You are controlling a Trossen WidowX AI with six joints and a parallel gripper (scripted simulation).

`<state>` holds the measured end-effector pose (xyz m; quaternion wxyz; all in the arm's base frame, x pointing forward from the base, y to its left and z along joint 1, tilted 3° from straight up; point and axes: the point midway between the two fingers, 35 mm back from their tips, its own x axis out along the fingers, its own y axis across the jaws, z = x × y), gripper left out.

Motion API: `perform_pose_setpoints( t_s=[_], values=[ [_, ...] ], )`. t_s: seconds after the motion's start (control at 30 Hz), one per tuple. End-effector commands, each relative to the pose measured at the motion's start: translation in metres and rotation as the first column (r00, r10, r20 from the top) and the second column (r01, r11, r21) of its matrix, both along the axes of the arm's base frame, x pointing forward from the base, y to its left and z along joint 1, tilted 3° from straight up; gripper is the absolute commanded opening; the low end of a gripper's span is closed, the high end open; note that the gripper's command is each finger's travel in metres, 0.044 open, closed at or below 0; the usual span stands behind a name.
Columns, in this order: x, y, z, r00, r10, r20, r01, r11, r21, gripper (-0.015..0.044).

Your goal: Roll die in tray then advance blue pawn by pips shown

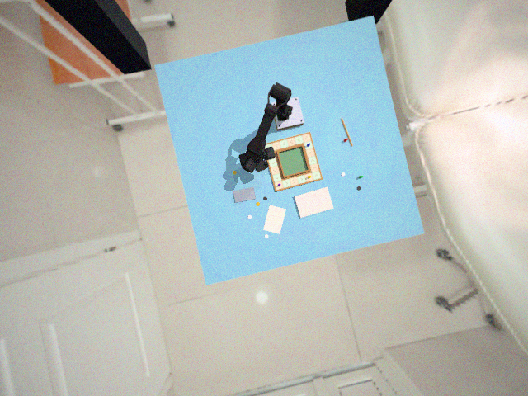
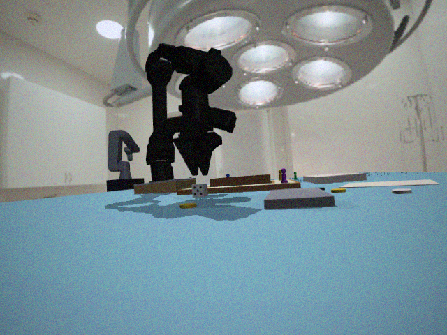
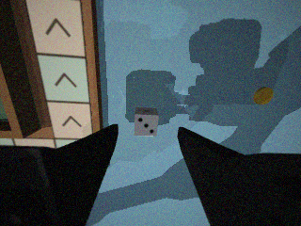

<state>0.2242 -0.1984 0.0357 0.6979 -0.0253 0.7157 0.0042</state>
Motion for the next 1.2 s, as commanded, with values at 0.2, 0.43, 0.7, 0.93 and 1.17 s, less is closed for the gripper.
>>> perform_pose_setpoints(
  t_s=[0.2, 0.43, 0.7, 0.93, 1.17],
  values=[
    [-0.004, 0.001, -0.021, 1.000, -0.004, -0.016, 0.004, 1.000, 0.009, 0.0275],
    [-0.004, 0.001, -0.032, 1.000, -0.004, -0.017, 0.004, 1.000, 0.009, 0.0275],
    [-0.005, 0.001, -0.034, 1.000, -0.004, -0.017, 0.004, 1.000, 0.009, 0.0196],
    [-0.005, 0.001, -0.034, 1.000, -0.004, -0.017, 0.004, 1.000, 0.009, 0.0071],
    [-0.001, -0.001, -0.021, 1.000, -0.004, -0.016, 0.004, 1.000, 0.008, 0.0000]
  ],
)
